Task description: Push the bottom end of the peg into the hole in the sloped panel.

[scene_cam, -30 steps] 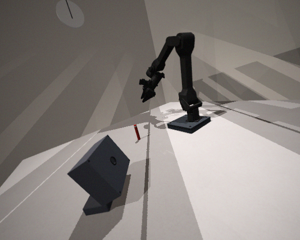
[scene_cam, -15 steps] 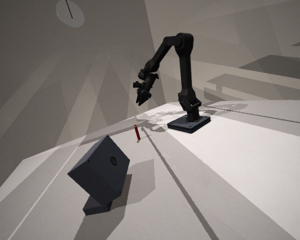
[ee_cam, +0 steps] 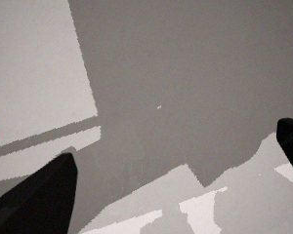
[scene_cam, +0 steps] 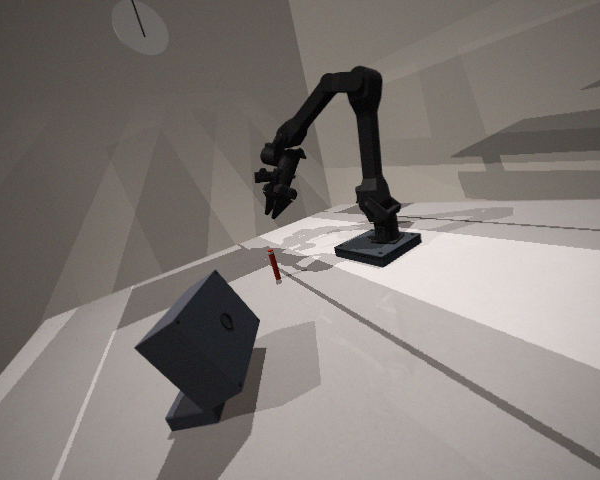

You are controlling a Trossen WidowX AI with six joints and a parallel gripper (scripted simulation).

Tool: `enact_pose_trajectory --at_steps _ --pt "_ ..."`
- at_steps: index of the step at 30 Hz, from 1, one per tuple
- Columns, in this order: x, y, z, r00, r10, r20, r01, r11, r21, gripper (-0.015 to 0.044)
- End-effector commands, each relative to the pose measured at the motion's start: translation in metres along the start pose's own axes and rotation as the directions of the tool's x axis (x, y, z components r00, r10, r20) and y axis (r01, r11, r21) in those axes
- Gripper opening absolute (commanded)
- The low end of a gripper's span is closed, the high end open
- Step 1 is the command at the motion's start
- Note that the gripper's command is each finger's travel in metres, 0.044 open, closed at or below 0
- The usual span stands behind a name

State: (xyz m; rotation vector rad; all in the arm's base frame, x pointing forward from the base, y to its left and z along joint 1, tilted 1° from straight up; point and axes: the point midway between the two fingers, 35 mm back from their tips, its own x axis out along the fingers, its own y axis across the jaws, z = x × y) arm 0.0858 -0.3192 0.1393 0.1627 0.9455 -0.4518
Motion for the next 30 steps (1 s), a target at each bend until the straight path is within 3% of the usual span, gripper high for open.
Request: enact_pose_trajectory --at_steps 1,30 --pt "0.007 0.01 0.008 0.999 0.027 -0.039 -0.028 0.999 -0.024 0.044" --pt "0.044 0.09 0.037 0.948 0.148 -0.283 -0.204 0.962 -0.181 0.044"
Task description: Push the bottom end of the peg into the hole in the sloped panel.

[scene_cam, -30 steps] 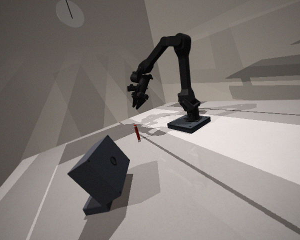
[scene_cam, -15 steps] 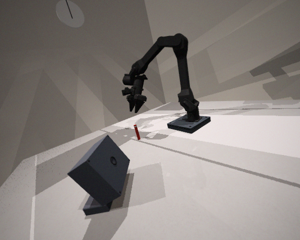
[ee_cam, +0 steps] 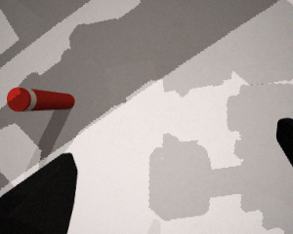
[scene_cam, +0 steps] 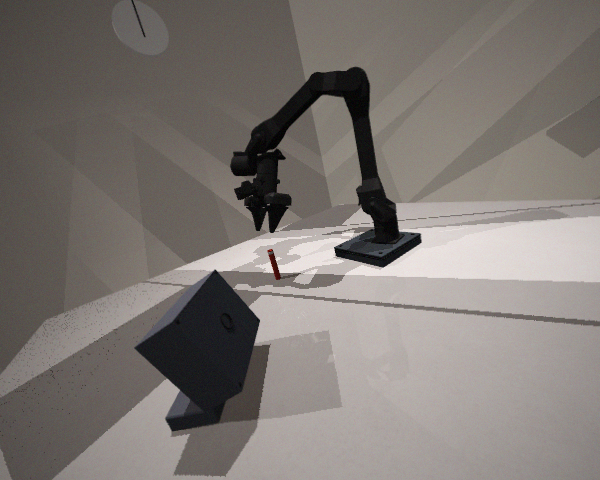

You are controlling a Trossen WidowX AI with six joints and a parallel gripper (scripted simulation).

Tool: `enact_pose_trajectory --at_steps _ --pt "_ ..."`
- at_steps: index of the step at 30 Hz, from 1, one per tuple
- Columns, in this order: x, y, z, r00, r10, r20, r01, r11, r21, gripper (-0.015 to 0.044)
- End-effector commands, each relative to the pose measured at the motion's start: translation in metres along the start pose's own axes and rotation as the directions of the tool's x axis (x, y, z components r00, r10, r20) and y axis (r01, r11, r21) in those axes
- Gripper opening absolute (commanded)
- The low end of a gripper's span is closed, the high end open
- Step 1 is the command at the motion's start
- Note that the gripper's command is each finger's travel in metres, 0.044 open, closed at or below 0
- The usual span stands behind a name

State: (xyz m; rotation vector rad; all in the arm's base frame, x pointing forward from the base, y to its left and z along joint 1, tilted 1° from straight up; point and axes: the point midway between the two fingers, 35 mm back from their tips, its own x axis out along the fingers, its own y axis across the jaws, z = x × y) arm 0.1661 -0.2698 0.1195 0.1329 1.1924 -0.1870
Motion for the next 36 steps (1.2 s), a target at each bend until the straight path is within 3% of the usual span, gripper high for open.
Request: enact_pose_trajectory --at_steps 1,36 --pt "0.004 0.009 0.009 0.999 0.01 -0.042 -0.012 0.999 -0.032 0.044" --pt "0.024 0.085 0.041 0.935 -0.017 -0.355 -0.088 0.957 -0.277 0.044"
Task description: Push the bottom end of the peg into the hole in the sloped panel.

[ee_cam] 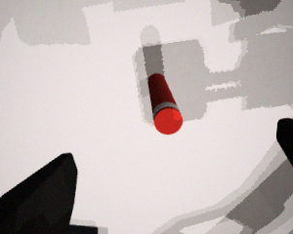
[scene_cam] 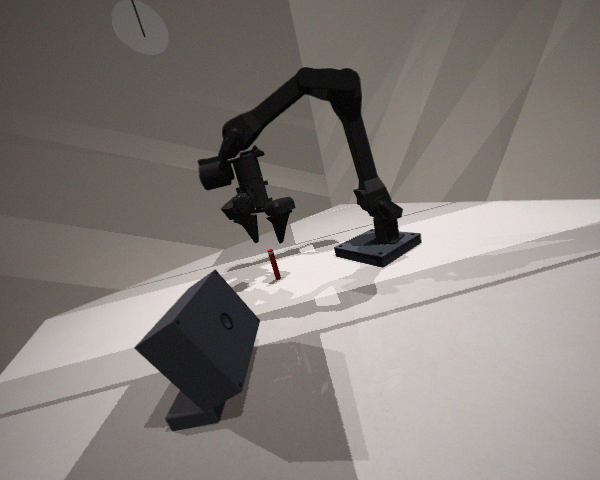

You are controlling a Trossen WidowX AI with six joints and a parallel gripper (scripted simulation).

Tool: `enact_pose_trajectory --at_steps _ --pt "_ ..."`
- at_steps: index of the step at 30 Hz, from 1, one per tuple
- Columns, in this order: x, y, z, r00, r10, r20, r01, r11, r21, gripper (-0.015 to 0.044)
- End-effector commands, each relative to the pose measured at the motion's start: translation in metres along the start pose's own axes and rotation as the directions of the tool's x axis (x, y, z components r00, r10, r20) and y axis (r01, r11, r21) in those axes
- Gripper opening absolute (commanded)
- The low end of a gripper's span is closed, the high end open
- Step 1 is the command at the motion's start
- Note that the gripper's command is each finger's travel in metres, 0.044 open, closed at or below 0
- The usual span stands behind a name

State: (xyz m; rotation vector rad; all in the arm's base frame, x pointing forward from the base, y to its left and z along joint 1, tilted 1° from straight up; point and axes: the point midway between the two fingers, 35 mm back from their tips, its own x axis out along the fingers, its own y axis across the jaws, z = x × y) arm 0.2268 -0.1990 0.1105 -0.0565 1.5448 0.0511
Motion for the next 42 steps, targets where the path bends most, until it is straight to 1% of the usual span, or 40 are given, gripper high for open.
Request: enact_pose_trajectory --at_steps 1,42 --pt "-0.002 0.002 0.004 1.0 -0.011 -0.019 0.01 1.0 -0.01 0.044" --pt "0.061 0.001 0.002 1.0 -0.011 -0.019 0.01 1.0 -0.01 0.044"
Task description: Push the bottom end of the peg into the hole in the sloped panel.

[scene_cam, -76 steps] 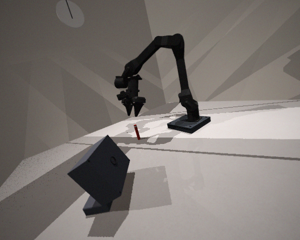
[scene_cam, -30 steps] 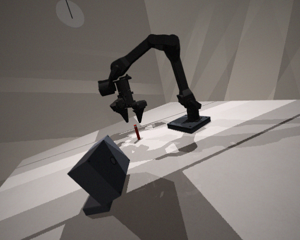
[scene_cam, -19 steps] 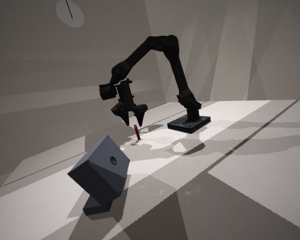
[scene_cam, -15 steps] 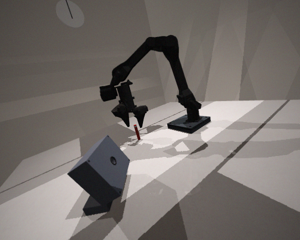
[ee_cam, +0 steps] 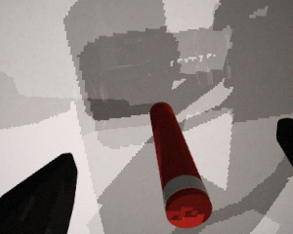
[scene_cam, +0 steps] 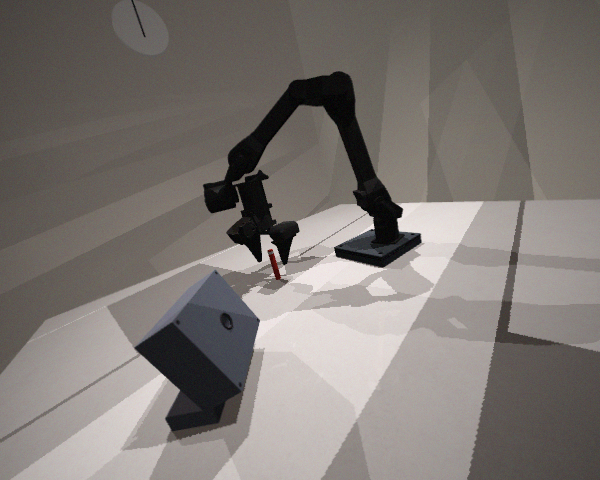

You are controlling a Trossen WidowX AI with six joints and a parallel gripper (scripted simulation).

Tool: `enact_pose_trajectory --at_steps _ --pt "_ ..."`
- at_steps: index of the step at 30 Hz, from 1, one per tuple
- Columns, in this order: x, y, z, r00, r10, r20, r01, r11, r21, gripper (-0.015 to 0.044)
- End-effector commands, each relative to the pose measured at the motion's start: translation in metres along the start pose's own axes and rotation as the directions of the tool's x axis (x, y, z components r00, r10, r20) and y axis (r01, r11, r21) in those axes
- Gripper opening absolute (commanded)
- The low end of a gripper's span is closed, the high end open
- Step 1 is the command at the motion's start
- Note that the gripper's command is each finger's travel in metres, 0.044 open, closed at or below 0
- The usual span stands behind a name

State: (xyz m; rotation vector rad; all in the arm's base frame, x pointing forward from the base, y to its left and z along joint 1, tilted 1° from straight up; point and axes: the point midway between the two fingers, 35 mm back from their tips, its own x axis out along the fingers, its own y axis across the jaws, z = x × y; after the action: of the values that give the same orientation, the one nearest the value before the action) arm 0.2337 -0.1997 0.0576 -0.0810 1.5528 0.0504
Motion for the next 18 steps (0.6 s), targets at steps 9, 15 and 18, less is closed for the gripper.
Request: enact_pose_trajectory --at_steps 9,15,18 --pt "0.0052 0.0008 -0.0008 1.0 0.002 -0.002 -0.002 1.0 0.0 0.0387" --pt "0.0052 0.0008 -0.0008 1.0 0.002 -0.002 -0.002 1.0 0.0 0.023" --pt "0.0052 0.0008 -0.0008 1.0 0.002 -0.002 -0.002 1.0 0.0 0.0151"
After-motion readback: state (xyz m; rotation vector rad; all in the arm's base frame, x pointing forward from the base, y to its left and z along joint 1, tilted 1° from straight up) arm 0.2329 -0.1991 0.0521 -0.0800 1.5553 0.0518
